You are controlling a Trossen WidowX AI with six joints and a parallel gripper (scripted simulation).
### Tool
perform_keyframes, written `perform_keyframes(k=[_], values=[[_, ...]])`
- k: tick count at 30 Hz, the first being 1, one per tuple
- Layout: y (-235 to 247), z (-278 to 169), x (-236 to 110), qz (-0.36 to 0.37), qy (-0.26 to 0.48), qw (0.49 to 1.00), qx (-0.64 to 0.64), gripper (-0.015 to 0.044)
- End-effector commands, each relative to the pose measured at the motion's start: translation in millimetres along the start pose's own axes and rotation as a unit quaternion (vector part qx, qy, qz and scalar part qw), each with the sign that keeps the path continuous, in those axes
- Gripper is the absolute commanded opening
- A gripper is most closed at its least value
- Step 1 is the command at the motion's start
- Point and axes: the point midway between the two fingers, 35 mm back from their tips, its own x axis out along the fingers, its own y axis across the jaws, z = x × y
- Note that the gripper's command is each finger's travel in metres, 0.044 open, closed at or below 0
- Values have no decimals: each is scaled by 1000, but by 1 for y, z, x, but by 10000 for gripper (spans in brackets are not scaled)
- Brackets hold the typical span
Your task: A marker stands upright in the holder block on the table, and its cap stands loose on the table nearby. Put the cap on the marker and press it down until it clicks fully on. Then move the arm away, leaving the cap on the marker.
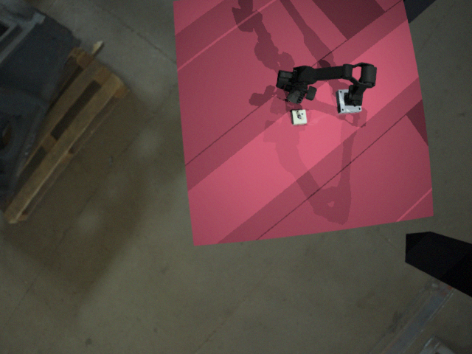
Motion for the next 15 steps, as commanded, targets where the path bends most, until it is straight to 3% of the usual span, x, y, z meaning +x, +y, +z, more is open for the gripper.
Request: perform_keyframes(k=[1, 4, 8, 15], values=[[0, 0, 0, 0, 1, 1000, 1, 107], [0, 0, 0, 0, 1, 1000, 1, 87], [-1, 0, -7, 0, 1, 1000, 1, 0], [-2, 0, -28, 0, 1, 1000, 1, 0]])
